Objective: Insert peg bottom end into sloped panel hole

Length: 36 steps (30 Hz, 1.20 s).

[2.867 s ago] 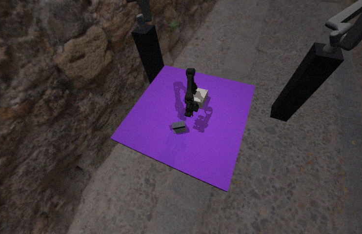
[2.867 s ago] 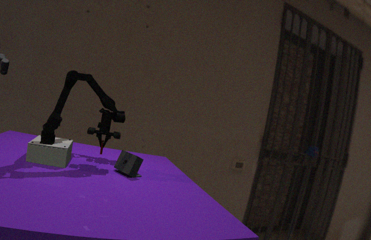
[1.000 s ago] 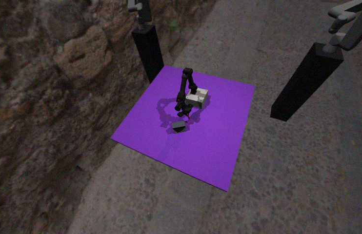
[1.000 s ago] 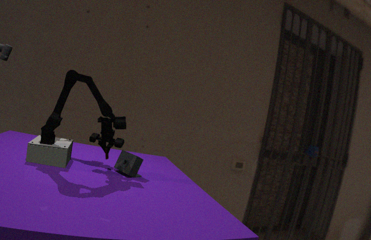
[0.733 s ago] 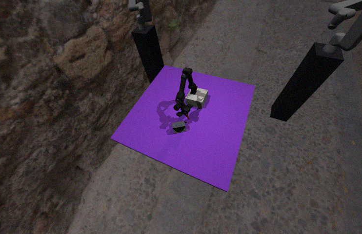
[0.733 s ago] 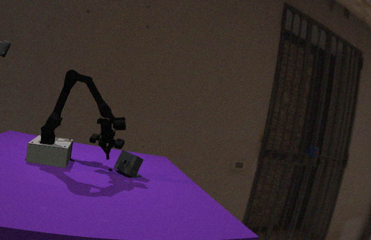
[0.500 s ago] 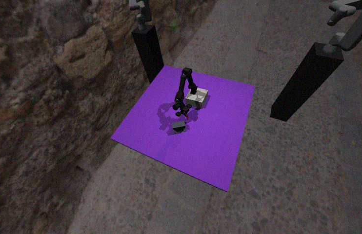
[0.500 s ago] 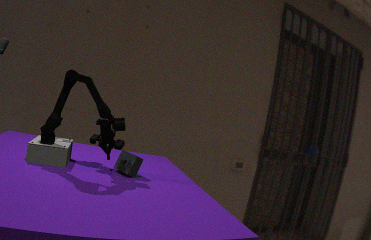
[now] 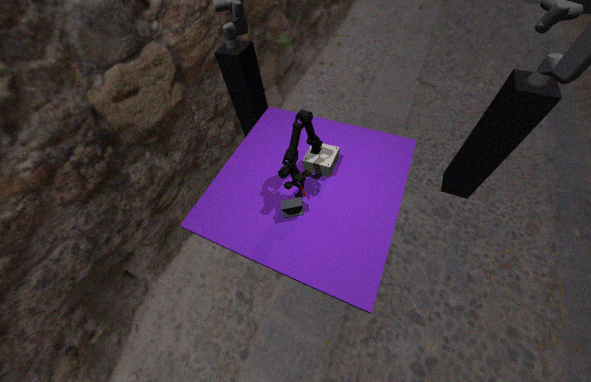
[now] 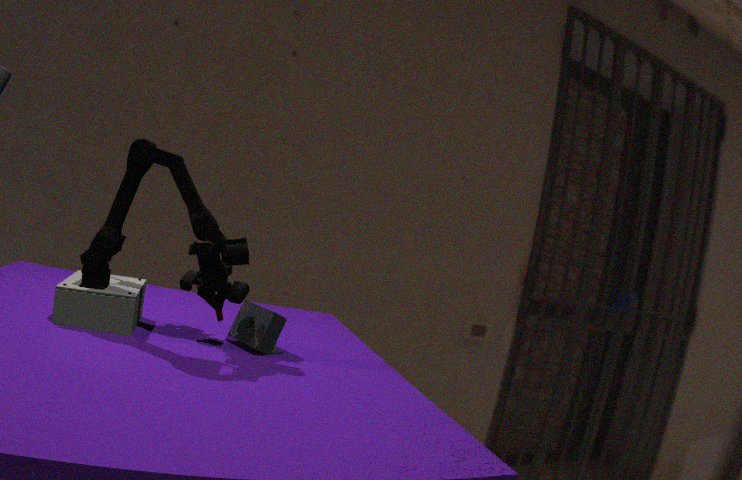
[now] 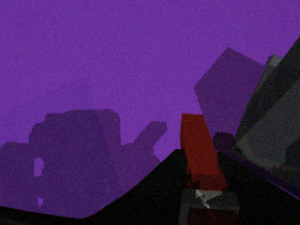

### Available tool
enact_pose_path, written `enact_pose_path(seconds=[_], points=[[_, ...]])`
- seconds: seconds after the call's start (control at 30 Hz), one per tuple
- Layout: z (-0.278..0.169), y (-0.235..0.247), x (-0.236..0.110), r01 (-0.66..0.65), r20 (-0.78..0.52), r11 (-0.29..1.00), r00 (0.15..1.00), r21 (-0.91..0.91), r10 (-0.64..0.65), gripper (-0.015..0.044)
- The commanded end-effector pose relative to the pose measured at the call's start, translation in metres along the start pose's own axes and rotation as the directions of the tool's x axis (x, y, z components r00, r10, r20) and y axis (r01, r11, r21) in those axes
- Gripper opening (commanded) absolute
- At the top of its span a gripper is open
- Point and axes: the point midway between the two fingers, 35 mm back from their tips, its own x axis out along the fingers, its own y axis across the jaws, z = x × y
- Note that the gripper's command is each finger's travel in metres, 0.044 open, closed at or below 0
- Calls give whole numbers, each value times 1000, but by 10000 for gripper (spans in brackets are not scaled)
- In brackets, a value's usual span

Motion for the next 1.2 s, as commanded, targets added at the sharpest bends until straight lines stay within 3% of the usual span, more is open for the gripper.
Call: enact_pose_path(seconds=[0.0, 1.17], points=[[-3, -2, -2, 11, 30, 1000, 999, 23, -12, 0], [-30, -21, -18, 93, 200, 983, 972, 160, -125, 0]])
